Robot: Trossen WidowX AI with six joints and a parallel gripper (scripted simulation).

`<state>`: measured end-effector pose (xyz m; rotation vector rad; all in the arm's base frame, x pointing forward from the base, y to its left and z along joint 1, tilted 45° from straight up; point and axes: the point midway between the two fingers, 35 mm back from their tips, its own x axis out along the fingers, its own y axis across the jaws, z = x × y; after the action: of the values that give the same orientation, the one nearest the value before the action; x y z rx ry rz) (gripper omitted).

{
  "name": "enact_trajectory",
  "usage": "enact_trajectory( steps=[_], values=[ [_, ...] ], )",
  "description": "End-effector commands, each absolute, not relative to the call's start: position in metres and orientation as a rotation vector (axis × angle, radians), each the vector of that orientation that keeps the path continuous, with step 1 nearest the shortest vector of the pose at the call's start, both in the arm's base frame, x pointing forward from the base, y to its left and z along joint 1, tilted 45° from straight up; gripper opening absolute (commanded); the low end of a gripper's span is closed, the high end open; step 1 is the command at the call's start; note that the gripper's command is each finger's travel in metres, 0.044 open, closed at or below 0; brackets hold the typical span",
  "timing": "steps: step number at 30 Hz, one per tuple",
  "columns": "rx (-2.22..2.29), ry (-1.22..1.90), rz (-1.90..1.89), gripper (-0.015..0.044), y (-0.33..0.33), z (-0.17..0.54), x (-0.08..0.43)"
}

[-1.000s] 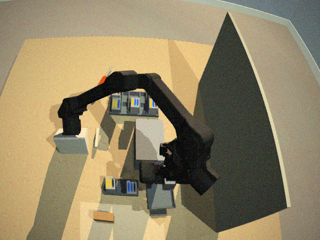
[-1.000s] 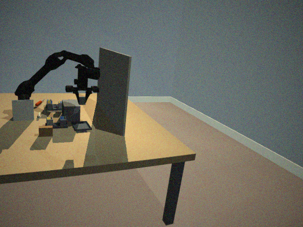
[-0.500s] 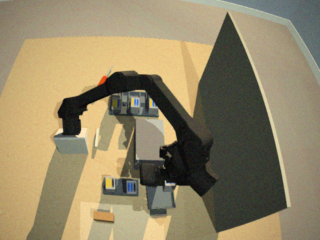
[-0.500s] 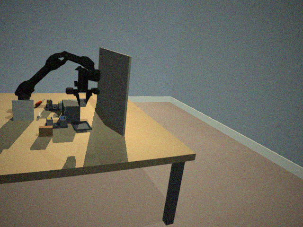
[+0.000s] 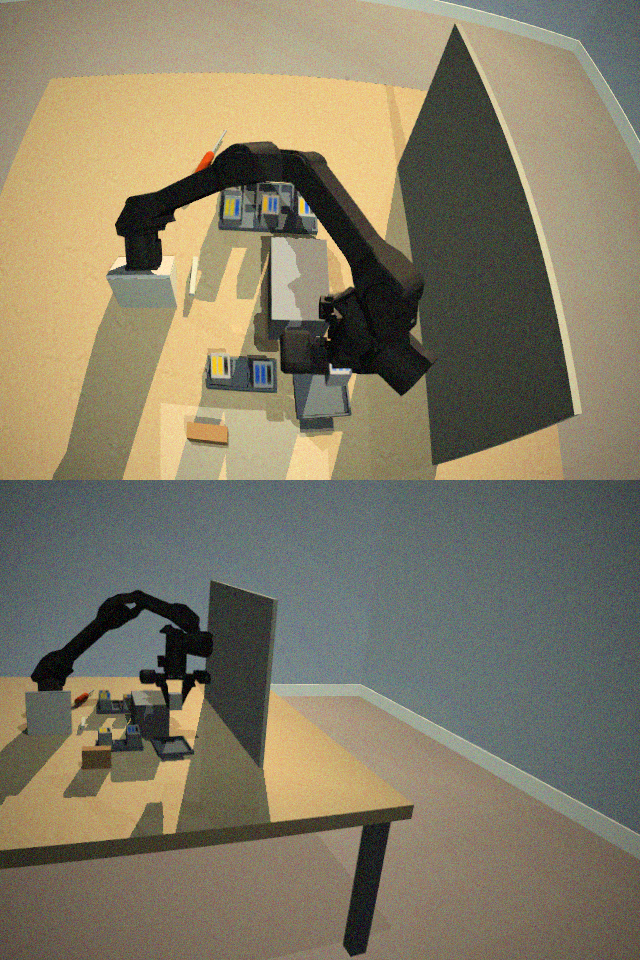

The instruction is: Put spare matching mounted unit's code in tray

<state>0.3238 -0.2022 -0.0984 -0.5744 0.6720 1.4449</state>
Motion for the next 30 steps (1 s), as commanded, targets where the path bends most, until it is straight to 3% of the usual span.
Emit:
enact_trajectory(
  steps=[1,30],
  values=[
    [-0.566,0.674,1.442,0.0000,-0.199,-0.101,0.324],
    [-0.566,0.674,1.442,0.0000,-0.183,-0.118,0.325]
  ],
)
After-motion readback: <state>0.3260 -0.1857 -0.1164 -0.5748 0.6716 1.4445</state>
